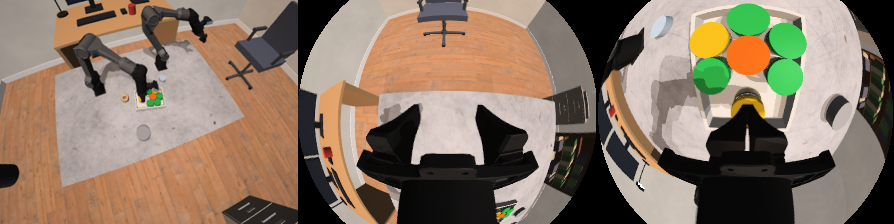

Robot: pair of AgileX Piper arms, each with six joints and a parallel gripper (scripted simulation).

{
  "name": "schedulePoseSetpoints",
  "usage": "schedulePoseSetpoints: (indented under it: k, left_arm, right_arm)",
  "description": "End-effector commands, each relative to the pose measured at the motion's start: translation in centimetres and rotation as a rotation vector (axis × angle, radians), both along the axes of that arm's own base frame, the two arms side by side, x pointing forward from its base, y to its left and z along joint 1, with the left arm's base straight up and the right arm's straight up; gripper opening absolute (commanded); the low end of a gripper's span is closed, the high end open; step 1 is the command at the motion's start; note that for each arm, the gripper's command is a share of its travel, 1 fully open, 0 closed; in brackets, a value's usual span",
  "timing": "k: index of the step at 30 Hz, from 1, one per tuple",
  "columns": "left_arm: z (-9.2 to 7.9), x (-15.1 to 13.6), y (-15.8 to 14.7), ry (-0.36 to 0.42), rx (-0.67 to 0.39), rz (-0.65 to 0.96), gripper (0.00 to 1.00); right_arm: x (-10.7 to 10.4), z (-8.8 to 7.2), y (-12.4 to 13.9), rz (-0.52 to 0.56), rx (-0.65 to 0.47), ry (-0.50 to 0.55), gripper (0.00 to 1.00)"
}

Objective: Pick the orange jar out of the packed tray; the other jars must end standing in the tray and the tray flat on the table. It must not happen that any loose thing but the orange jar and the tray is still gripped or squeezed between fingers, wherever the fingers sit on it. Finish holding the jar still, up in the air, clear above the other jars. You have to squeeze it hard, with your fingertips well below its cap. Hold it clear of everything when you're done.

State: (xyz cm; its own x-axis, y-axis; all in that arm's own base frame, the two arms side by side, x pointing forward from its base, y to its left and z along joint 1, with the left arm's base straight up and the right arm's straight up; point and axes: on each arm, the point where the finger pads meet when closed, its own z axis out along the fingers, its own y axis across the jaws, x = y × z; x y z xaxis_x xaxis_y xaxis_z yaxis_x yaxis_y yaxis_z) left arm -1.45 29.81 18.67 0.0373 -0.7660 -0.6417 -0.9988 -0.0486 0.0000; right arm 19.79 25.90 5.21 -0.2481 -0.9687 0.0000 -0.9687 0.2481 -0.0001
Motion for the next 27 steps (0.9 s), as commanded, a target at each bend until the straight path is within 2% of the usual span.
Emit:
schedulePoseSetpoints:
  k: [1, 21, 26, 27]
  left_arm:
    - [0.0, 0.0, 0.0, 0.000, 0.001, 0.000, 1.00]
    - [0.0, 0.0, 0.0, 0.000, 0.001, 0.000, 1.00]
    - [0.0, 0.0, 0.0, 0.000, 0.001, 0.000, 1.00]
    - [0.0, 0.0, 0.0, 0.000, 0.001, 0.000, 1.00]
  right_arm:
    - [0.0, 0.0, 0.0, 0.000, 0.001, -0.001, 0.00]
    - [-0.2, 0.2, -1.1, 0.000, 0.001, -0.001, 0.00]
    - [-0.4, 2.6, -1.3, 0.000, 0.001, -0.001, 0.00]
    - [-0.4, 2.3, -1.3, 0.000, 0.000, 0.000, 0.00]
